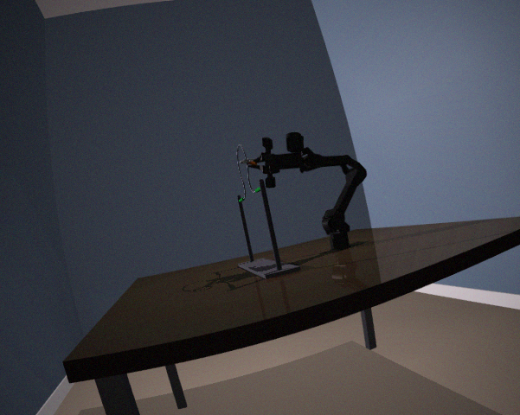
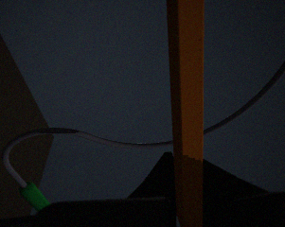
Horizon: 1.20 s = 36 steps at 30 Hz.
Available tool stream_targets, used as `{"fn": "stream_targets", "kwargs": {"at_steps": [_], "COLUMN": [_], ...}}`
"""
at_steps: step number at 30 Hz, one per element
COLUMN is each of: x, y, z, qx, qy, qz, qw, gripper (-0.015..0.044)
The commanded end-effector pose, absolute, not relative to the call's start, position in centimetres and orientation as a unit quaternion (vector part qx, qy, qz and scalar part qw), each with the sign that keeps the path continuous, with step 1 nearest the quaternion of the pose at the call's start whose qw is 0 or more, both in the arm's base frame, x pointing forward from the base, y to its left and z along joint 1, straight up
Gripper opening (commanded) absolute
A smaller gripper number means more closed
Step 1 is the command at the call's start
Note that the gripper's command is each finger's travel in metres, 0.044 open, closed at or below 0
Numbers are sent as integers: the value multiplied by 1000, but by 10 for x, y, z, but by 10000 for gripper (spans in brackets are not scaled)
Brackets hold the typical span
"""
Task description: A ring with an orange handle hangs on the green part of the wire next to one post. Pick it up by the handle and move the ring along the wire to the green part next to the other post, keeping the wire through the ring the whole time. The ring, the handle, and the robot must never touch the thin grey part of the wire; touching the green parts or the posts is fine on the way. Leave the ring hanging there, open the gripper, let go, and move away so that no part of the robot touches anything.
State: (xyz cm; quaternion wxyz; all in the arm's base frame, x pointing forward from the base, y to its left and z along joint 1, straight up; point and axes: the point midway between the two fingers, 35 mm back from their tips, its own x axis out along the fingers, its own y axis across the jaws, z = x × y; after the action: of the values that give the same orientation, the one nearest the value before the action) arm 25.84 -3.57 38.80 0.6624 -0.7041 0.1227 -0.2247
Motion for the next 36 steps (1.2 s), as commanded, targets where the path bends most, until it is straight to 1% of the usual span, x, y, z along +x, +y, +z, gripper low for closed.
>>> {"fn": "stream_targets", "kwargs": {"at_steps": [1, 27, 36], "x": [259, 259, 259], "y": [-36, -33, -34], "z": [388, 399, 399], "qx": [-723, -820, -837], "qy": [118, 82, 74], "qz": [-227, -243, -245], "qw": [642, 512, 483], "gripper": [-150, -150, -150]}}
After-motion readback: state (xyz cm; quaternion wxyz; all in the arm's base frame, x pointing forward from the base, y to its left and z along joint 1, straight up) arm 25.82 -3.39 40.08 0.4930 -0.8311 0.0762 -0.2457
